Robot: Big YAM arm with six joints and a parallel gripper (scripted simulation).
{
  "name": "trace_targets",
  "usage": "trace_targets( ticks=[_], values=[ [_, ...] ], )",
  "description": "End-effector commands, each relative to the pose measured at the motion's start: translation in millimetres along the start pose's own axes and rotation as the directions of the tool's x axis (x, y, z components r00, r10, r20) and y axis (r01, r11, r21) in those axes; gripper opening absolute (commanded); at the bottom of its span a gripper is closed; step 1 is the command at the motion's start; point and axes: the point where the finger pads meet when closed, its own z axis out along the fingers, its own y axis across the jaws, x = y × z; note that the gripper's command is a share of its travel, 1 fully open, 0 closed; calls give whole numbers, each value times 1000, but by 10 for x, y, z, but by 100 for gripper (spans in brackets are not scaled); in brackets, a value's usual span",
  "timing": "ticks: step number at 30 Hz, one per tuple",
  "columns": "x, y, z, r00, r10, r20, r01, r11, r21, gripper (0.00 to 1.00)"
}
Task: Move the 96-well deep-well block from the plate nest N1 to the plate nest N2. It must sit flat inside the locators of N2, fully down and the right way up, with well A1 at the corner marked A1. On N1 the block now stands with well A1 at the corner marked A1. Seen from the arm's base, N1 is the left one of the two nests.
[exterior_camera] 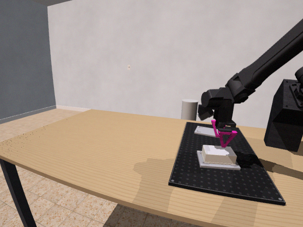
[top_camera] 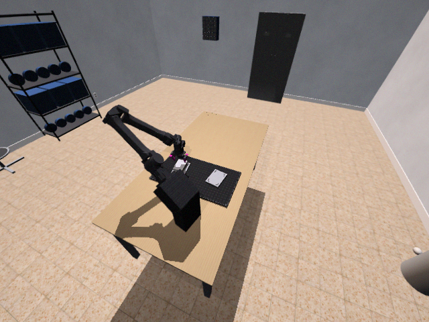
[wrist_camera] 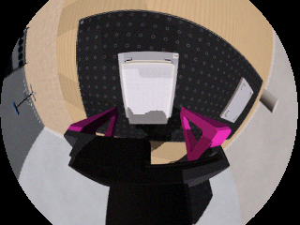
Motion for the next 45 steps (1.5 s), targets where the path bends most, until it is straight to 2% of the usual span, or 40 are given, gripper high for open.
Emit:
trace_targets(
  ticks=[1,45],
  values=[
    [-21,37,78,1000,-4,2,4,1000,-5,100],
    [-20,46,750,1000,-4,4,4,1000,-6,100]
  ],
)
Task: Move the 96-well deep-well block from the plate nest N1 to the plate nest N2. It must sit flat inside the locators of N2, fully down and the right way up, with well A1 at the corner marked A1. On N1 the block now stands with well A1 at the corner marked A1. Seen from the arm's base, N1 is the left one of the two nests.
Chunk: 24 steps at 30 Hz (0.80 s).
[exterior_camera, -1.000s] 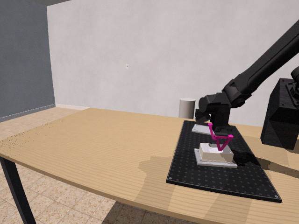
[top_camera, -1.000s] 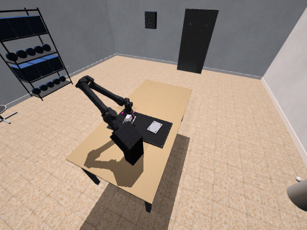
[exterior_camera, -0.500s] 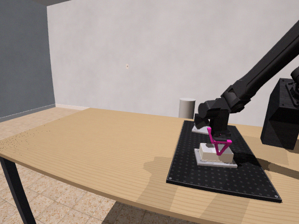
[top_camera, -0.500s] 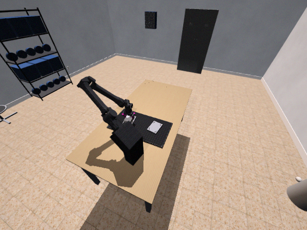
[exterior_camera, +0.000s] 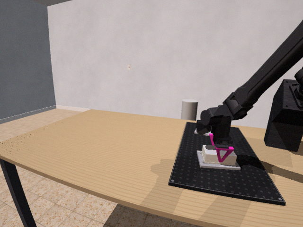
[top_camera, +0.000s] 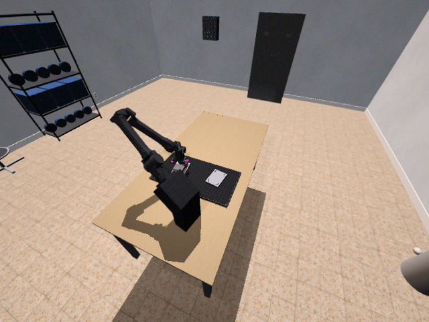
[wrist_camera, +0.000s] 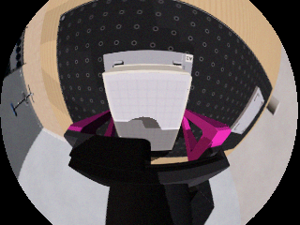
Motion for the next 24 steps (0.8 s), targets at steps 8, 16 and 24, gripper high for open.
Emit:
trace_targets(
  ticks=[8,16,24],
  values=[
    [-15,51,161,1000,0,2,0,1000,-10,100],
    [-38,94,130,1000,-8,10,8,1000,-15,100],
    [-38,94,130,1000,-9,10,9,1000,-15,100]
  ],
)
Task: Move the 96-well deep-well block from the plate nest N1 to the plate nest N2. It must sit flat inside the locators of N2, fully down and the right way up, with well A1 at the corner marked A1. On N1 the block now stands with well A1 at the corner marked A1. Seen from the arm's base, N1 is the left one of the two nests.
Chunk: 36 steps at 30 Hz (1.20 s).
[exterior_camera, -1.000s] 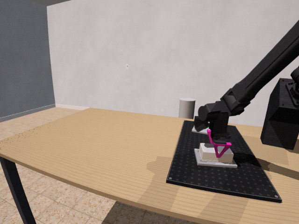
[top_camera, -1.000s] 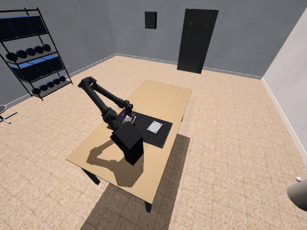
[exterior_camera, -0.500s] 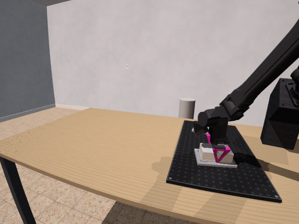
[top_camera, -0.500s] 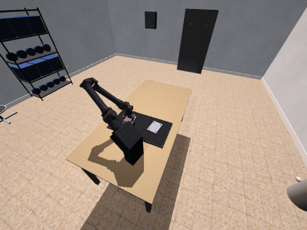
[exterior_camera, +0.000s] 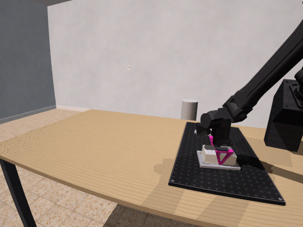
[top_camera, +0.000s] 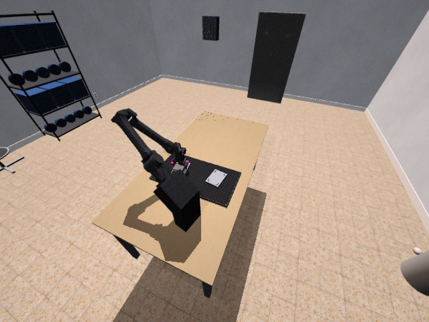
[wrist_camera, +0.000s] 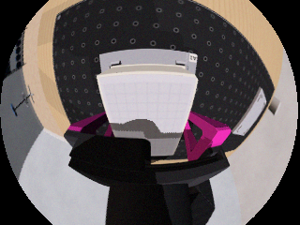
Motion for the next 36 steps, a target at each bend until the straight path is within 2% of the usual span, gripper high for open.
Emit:
trace_targets(
  ticks=[1,33,34,36],
  values=[
    [-49,88,20,1000,-15,12,15,1000,-12,100],
    [-49,88,20,1000,-15,12,15,1000,-12,100],
    [-49,88,20,1000,-15,12,15,1000,-12,0],
    [-51,17,-29,1000,-4,14,4,1000,-2,0]
  ],
)
